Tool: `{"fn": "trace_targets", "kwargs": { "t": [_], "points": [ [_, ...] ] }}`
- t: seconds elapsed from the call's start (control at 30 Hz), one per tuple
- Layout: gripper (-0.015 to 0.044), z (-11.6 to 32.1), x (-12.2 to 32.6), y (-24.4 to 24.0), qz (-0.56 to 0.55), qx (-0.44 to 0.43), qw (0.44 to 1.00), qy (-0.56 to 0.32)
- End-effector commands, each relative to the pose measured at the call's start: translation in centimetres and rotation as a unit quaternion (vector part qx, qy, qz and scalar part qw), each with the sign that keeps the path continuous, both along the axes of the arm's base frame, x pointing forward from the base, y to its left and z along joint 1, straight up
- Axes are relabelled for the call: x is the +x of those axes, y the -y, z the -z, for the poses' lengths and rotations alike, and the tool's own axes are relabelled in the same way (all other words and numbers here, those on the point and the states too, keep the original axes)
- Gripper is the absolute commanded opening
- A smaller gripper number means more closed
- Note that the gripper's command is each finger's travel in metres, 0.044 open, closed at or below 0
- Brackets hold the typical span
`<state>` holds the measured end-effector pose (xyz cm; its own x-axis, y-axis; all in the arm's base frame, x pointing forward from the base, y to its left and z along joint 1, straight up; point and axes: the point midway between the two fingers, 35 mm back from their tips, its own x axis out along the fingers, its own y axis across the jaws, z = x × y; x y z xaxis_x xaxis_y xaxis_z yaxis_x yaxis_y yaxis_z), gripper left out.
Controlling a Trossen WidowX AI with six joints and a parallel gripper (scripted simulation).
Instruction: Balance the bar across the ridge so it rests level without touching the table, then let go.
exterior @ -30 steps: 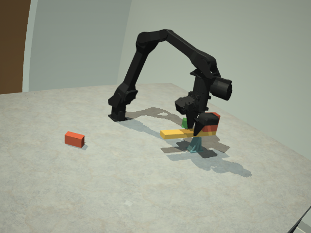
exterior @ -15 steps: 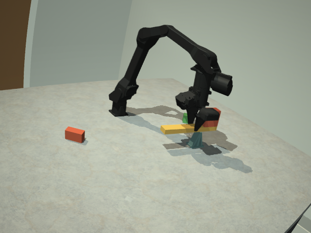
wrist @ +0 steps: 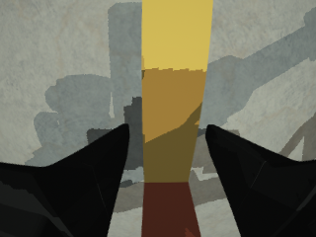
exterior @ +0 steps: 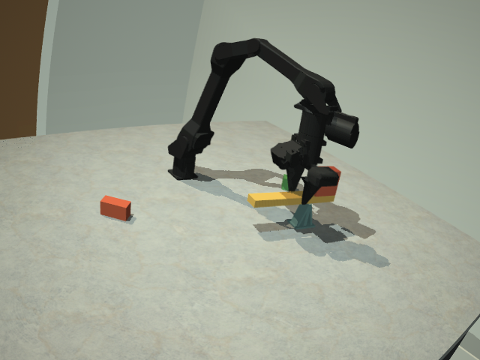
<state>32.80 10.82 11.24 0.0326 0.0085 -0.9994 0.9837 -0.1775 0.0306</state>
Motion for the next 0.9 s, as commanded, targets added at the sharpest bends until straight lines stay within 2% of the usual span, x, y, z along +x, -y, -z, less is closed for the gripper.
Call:
{"fn": "trace_targets", "kwargs": {
  "t": [0.0,0.13,0.27,0.57,0.87],
  "points": [
    [0.0342,0.0,0.0,0.0,0.000,0.000,1.000,0.000],
    [0.0440,0.0,0.0,0.0,0.000,0.000,1.000,0.000],
    [0.0440,-0.7,0.1,0.0,0.000,0.000,1.000,0.000],
    [0.0440,-9.8,-0.3,0.1,0.000,0.002,1.000,0.007],
    [0.0440,-10.0,-0.3,0.1,0.000,0.002,1.000,0.007]
  ]
}}
